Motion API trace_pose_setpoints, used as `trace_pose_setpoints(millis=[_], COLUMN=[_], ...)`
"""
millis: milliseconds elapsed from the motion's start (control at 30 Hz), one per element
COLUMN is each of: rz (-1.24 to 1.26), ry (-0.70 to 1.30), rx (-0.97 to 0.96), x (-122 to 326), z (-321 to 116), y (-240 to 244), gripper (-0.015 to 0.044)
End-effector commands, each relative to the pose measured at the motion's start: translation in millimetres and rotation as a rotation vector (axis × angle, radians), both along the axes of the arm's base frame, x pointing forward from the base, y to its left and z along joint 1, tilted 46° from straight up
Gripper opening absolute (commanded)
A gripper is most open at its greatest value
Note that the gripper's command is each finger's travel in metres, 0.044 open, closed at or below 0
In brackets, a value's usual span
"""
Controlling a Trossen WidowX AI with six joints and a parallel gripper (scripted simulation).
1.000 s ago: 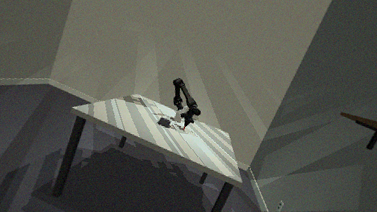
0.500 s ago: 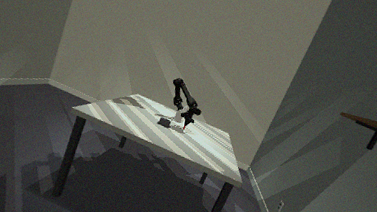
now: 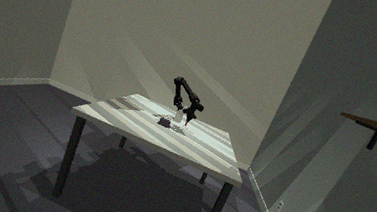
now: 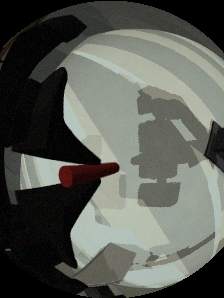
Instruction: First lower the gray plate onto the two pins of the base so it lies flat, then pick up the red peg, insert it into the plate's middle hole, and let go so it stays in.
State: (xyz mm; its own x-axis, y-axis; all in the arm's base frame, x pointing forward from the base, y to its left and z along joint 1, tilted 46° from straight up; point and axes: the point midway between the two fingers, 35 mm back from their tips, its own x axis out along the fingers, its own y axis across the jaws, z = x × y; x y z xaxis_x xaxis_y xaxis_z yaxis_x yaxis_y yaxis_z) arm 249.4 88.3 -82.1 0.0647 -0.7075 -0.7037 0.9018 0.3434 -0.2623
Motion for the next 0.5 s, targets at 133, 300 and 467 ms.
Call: trace_pose_setpoints(millis=[133, 300, 467], rz=[-0.003, 0.000, 0.001], ry=[-0.006, 0.000, 0.002], rx=[0.009, 0.001, 0.007], x=[0, 1, 9], z=[20, 16, 22], y=[22, 15, 11], gripper=[0.0000, 0.0000, 0.0000])
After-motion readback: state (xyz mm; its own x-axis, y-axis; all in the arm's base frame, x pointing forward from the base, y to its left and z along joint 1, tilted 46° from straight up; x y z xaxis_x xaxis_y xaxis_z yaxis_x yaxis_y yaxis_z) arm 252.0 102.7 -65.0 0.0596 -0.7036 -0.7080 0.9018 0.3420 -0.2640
